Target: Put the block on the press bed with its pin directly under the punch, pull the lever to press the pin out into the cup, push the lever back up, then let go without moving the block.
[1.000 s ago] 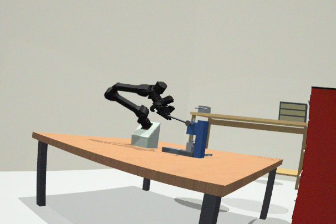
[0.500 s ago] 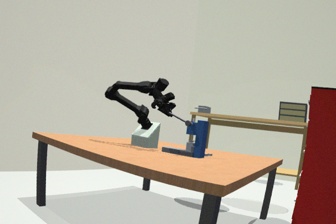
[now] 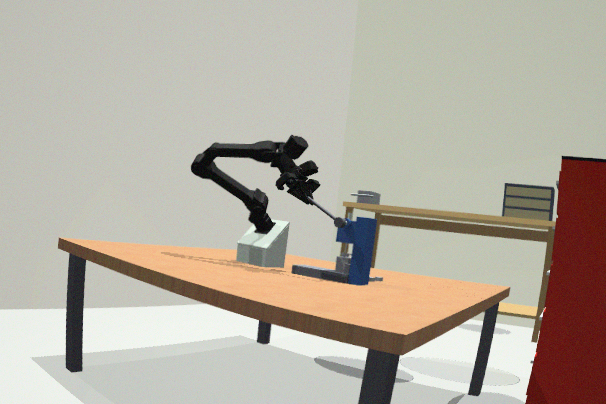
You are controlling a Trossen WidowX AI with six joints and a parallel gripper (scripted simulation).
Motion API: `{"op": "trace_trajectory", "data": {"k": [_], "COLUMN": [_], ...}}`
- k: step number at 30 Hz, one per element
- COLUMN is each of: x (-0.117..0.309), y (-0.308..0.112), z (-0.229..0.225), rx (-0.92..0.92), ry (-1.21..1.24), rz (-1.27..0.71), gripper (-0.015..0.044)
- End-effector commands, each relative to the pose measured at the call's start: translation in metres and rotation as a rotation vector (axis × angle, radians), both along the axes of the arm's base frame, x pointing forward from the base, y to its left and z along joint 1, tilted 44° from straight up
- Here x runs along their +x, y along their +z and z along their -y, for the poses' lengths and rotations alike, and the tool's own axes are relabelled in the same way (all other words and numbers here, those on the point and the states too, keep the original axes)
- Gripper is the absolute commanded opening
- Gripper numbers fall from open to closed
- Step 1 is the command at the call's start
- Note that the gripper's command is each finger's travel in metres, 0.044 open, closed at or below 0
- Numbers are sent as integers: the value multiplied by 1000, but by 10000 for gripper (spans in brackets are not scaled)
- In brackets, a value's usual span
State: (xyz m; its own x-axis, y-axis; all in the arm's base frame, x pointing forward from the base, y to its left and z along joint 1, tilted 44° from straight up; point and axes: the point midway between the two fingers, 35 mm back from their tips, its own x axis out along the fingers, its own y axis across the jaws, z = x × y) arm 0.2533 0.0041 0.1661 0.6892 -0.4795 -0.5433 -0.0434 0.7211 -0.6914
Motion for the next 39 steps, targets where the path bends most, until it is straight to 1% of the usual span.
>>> {"op": "trace_trajectory", "data": {"k": [1,39], "x": [5,41], "y": [6,34], "z": [-6,-34], "rx": [9,10], "ry": [3,3], "rz": [13,15], "gripper": [0,0]}}
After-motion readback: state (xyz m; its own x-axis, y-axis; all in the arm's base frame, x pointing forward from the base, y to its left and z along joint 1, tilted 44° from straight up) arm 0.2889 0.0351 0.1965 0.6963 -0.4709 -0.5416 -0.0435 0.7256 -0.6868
